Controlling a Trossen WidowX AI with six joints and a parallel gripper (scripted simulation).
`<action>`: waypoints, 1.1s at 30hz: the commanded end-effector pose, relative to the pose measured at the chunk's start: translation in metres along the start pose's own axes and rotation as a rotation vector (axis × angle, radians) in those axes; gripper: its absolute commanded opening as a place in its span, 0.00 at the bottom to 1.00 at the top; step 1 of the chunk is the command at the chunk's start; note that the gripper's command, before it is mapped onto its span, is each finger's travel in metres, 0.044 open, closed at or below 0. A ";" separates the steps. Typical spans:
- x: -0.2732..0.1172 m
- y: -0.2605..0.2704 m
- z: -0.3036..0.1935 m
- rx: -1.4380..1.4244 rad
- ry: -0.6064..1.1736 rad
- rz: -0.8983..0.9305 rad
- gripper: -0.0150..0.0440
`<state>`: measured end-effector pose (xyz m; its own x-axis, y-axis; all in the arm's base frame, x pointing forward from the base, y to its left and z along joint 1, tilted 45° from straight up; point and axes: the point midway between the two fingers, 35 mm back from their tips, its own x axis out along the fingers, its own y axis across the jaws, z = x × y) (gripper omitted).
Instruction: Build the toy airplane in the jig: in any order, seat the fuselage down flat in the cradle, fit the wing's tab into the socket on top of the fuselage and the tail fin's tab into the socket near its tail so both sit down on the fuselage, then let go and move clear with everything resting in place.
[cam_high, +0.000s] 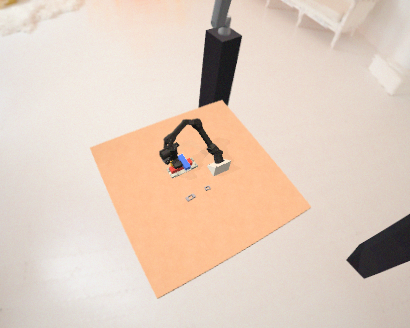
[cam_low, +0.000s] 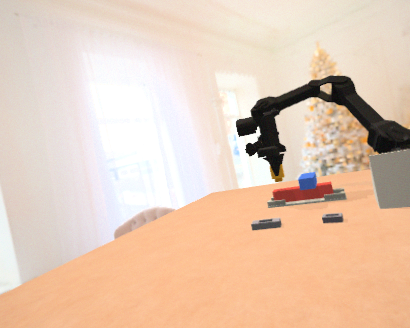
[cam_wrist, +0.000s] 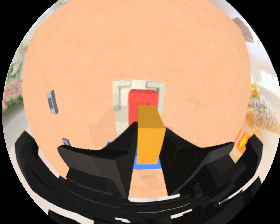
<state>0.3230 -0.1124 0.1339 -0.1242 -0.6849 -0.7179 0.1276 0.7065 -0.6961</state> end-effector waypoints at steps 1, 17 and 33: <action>0.008 0.000 -0.002 -0.008 0.006 -0.005 0.36; 0.032 0.000 -0.003 -0.007 0.006 -0.007 0.36; 0.033 0.000 -0.003 -0.007 0.006 -0.007 0.36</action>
<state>0.3171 -0.1334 0.1118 -0.1287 -0.6863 -0.7159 0.1234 0.7052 -0.6982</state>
